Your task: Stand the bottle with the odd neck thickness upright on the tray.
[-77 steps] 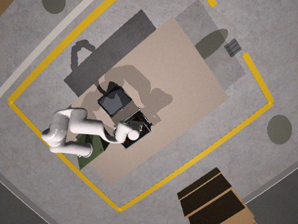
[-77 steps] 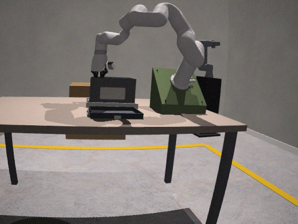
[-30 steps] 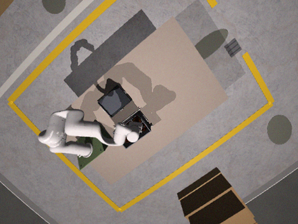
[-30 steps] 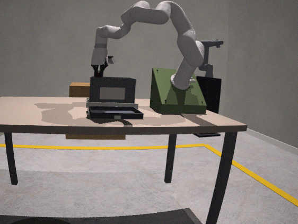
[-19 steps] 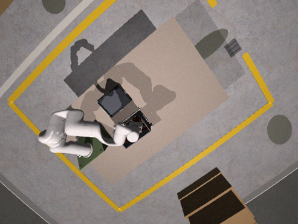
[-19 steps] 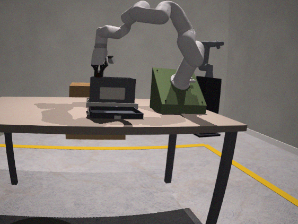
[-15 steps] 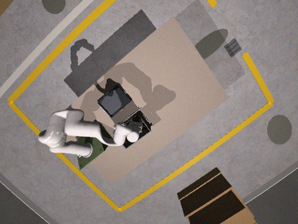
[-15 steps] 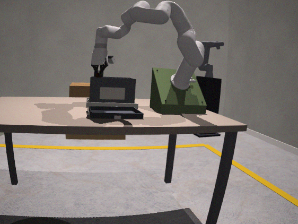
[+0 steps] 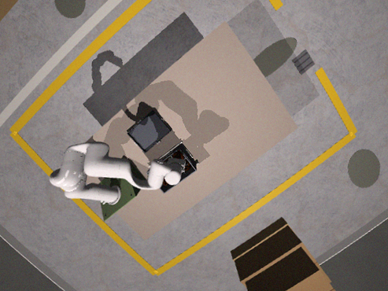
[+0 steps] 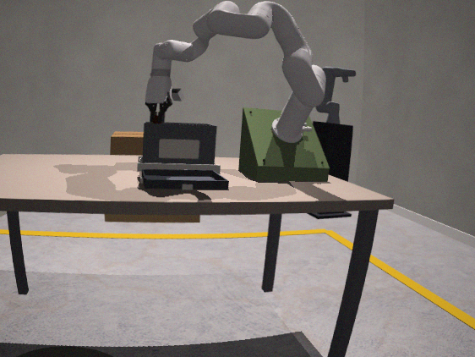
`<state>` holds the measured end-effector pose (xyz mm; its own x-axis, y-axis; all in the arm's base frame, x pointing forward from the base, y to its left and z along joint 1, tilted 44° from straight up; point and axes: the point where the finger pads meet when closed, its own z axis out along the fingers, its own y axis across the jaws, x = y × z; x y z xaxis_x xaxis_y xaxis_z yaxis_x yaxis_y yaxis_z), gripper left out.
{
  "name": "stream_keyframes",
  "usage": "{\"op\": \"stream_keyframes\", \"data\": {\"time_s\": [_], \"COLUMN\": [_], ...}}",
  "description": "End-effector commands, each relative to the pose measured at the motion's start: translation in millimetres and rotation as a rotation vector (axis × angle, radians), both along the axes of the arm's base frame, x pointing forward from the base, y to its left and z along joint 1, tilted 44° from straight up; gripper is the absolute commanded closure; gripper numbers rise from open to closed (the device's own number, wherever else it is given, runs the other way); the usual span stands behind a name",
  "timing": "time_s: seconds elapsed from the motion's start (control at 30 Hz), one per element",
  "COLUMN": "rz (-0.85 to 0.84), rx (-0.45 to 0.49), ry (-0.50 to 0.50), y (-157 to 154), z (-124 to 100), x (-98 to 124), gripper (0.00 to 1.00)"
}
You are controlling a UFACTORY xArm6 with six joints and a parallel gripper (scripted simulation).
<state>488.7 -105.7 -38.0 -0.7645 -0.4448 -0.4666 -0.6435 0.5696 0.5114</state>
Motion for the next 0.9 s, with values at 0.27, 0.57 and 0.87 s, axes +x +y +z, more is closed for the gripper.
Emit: {"op": "stream_keyframes", "data": {"time_s": [0.27, 0.57, 0.87], "rz": [-0.002, -0.002, -0.002], "rx": [-0.002, -0.002, -0.002], "ry": [-0.004, -0.004, -0.004], "y": [-6.4, -12.7, -19.4], "z": [6.3, 12.8, 19.8], "x": [1.0, 0.6, 0.2], "gripper": [1.00, 1.00, 1.00]}}
